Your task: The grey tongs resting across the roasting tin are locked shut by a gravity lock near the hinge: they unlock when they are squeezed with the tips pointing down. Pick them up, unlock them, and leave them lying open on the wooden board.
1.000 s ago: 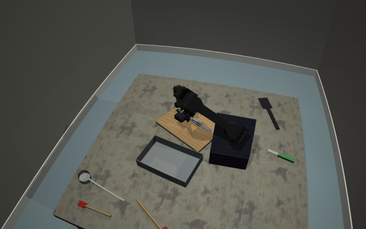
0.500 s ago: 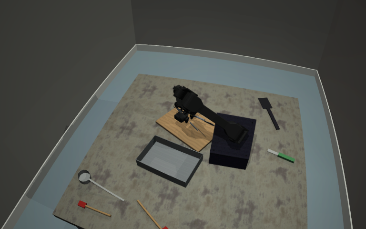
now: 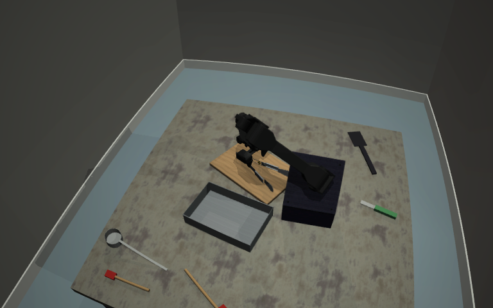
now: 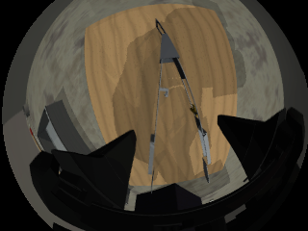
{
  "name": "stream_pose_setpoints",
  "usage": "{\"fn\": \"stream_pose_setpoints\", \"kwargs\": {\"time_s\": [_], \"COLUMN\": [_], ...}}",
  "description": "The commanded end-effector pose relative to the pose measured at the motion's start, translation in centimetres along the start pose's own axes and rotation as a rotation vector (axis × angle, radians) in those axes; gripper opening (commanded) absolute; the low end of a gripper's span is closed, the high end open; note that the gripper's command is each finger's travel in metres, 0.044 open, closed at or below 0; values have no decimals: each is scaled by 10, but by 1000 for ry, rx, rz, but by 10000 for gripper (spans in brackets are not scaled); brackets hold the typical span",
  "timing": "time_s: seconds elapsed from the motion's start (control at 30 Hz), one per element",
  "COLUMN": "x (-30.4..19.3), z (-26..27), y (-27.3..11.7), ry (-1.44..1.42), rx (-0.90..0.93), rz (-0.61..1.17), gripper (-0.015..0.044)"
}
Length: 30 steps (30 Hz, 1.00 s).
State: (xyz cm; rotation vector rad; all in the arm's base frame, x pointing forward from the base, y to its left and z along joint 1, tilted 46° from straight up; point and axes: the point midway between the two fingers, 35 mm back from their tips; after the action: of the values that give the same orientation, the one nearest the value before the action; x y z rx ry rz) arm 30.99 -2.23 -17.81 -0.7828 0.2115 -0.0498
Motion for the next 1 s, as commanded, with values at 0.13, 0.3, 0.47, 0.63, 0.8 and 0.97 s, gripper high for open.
{"fn": "stream_pose_setpoints", "kwargs": {"time_s": [0.13, 0.3, 0.47, 0.63, 0.8, 0.97], "x": [-87, -136, -138, -137, -136, -136], "z": [13, 27, 27, 27, 27, 27], "y": [-76, -98, -98, -106, -142, -142], "ry": [17, 18, 18, 18, 21, 21], "rx": [-8, 3, 4, 4, 4, 4], "rz": [1, 7, 7, 6, 2, 2], "gripper": [440, 440, 440, 440, 440, 440]}}
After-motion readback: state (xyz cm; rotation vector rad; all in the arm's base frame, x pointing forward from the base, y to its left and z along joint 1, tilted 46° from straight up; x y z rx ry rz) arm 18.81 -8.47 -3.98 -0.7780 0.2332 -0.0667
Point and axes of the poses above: the point midway between the two fingers, 35 mm back from their tips, its own y axis out along the fingers, its own z axis across the jaws, x = y × z, and after that the axes turned 12 degrees about -y, right-handed
